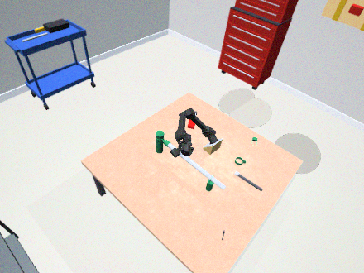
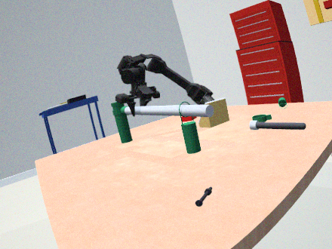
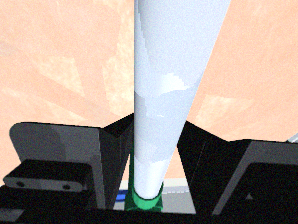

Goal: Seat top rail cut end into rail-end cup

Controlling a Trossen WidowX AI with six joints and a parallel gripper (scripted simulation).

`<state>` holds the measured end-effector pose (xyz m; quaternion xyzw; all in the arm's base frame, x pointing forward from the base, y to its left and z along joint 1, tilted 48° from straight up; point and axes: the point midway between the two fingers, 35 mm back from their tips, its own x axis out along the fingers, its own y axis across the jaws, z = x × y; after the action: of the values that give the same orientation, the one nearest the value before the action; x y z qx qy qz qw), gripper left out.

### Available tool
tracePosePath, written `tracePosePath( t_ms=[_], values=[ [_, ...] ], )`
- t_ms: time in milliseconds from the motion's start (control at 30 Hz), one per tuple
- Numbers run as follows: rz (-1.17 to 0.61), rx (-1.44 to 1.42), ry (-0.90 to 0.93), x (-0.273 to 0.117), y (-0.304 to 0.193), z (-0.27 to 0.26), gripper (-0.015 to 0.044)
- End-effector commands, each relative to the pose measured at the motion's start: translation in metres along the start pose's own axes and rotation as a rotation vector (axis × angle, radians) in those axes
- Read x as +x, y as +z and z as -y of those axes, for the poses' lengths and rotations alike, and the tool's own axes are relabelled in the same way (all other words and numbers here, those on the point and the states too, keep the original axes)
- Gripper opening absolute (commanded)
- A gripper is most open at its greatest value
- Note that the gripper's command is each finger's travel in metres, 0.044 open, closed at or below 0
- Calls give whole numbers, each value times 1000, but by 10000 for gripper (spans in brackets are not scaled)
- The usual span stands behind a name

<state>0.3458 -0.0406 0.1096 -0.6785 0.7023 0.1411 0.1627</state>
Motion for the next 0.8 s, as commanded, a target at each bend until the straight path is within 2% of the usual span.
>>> tracePosePath(
  t_ms=[0, 767],
  values=[
    [-10, 5, -13, -1, -5, 1, 0],
    [0, 0, 0, 2, -5, 0, 0]
  ],
)
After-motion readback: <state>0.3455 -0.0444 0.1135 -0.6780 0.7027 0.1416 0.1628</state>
